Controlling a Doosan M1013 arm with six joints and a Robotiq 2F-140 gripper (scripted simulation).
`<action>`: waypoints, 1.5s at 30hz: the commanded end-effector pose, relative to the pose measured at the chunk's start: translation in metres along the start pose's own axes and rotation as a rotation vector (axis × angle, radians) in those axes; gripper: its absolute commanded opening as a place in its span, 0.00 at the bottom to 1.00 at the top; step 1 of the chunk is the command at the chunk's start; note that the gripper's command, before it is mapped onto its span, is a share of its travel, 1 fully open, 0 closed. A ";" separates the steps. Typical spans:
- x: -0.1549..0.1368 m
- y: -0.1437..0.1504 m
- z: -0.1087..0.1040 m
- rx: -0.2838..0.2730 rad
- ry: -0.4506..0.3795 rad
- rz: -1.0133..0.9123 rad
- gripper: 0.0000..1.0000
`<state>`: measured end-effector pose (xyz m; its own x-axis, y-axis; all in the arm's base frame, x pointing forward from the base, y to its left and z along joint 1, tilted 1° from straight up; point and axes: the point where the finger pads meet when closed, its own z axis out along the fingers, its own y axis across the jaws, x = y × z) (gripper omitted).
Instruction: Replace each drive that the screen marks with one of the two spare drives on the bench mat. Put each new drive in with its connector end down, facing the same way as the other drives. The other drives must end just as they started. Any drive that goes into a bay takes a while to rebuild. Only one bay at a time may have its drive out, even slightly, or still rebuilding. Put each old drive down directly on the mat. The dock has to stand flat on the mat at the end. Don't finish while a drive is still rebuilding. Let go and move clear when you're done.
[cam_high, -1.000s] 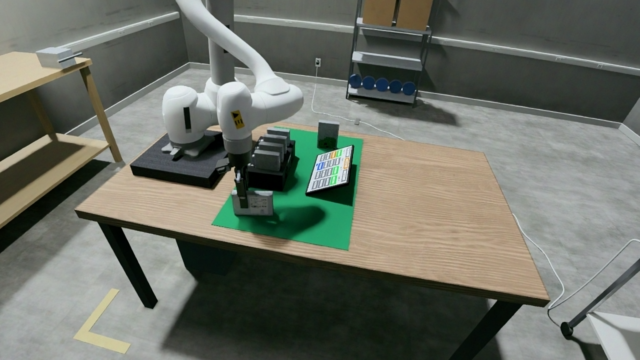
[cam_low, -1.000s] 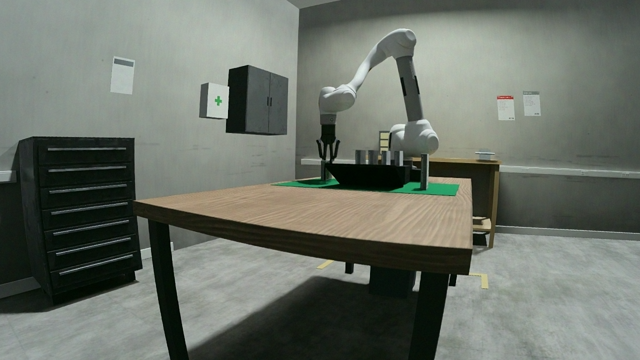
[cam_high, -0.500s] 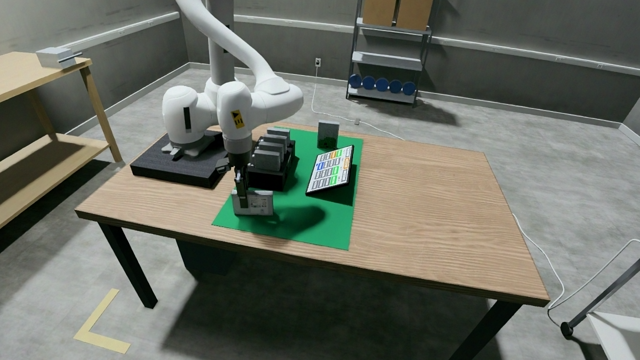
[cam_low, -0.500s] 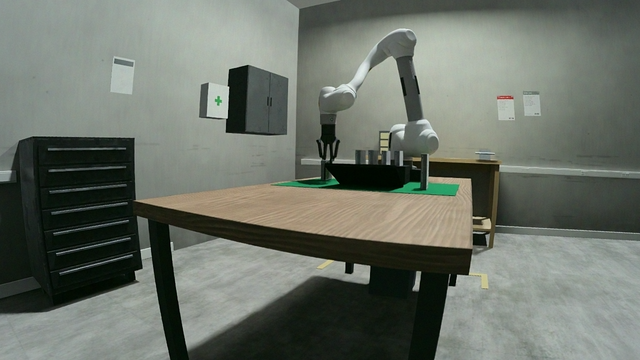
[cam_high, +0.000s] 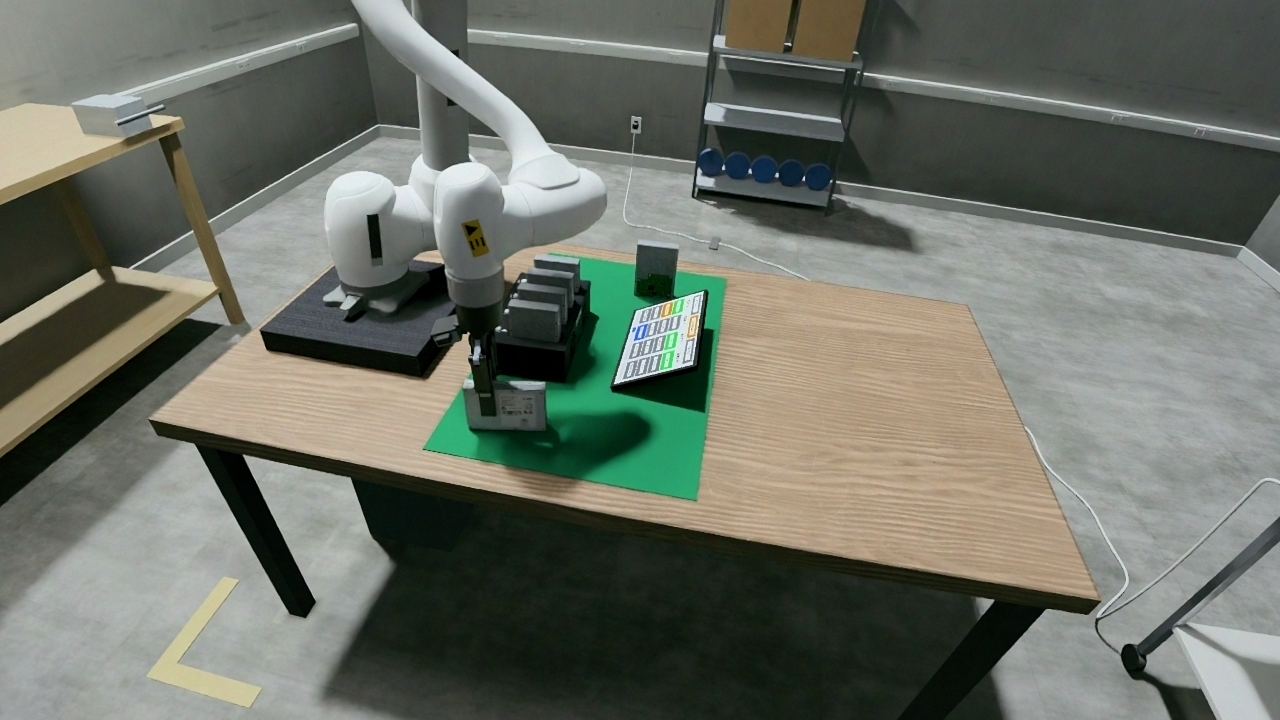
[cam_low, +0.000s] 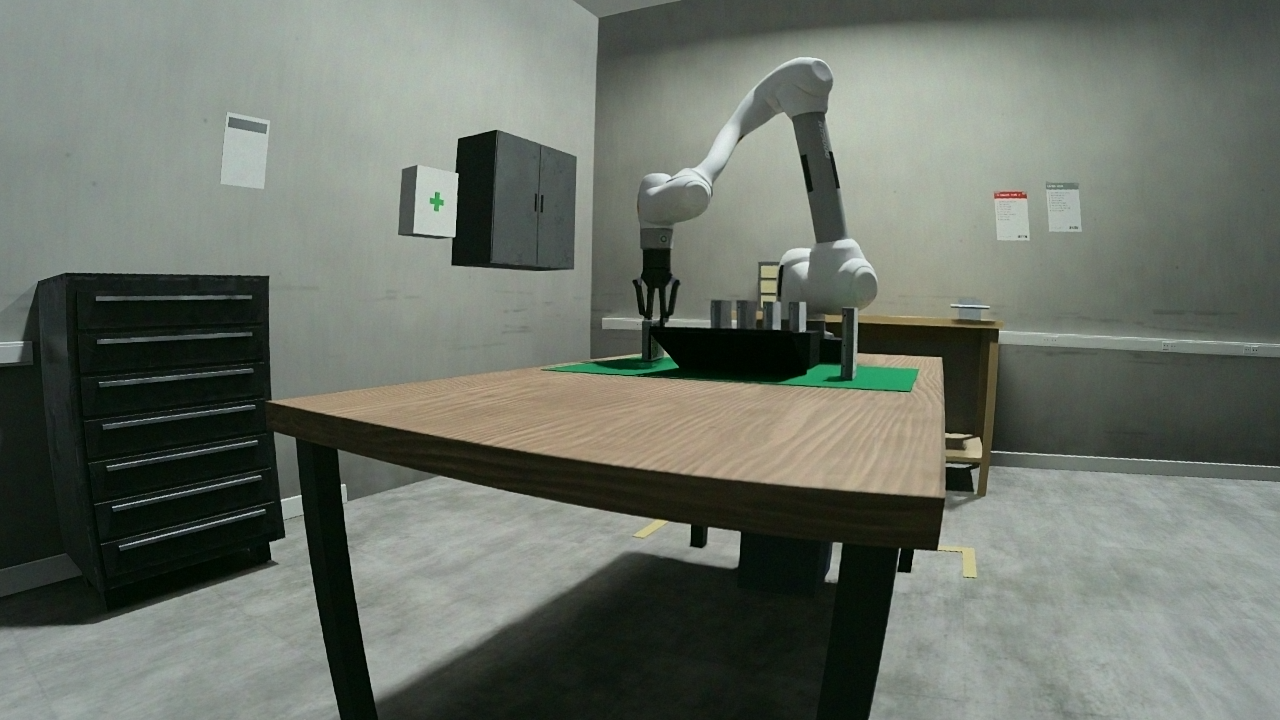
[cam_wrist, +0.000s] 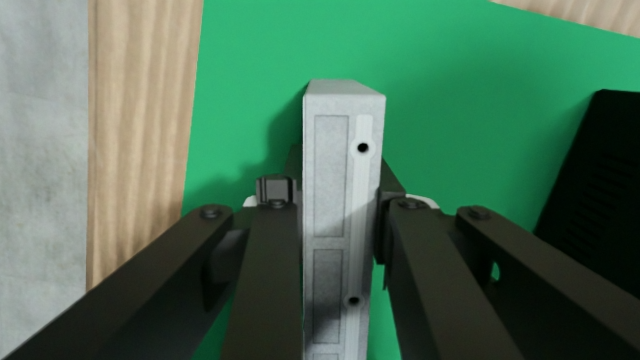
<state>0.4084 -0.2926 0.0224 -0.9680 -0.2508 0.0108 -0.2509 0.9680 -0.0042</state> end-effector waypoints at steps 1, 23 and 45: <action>0.000 0.000 -0.001 0.001 -0.001 0.000 0.10; 0.000 0.000 -0.009 0.001 -0.001 0.000 0.10; 0.000 0.000 -0.045 0.001 -0.001 0.000 0.10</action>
<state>0.4088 -0.2923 0.0610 -0.9680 -0.2508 0.0108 -0.2509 0.9680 -0.0043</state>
